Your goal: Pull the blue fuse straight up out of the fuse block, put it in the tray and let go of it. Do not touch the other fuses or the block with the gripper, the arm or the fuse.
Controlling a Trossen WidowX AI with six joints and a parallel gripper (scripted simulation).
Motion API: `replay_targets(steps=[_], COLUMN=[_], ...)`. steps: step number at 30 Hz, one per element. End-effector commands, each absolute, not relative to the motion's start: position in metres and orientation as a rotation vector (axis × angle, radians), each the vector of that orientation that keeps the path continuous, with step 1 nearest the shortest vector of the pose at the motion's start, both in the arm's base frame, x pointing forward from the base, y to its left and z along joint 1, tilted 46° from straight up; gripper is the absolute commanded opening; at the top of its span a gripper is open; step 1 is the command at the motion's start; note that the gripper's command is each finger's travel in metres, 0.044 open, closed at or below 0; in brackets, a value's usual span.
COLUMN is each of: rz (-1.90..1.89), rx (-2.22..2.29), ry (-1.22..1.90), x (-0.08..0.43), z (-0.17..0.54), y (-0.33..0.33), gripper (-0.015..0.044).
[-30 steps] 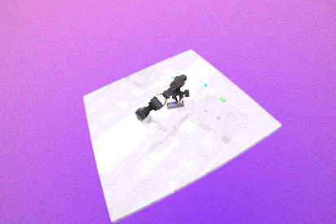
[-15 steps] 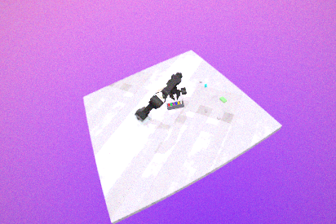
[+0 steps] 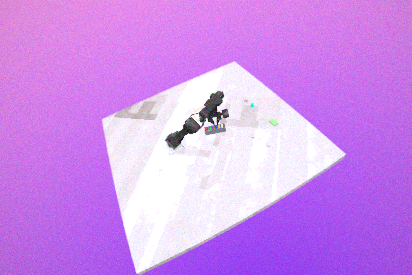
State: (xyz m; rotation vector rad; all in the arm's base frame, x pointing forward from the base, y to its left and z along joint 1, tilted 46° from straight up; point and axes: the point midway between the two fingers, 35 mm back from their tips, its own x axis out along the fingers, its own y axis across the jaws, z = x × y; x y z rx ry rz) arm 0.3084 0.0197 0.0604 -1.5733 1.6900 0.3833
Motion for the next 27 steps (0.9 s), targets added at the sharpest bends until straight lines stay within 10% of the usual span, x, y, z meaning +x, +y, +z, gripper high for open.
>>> replay_targets(steps=[1,27], rz=[0.384,0.383], rx=[-1.581,-1.581], ry=[1.699,1.699], x=[0.3066,0.3067], z=[0.0567,0.0494], y=[0.0144,0.0057], gripper=[0.0074,0.0074])
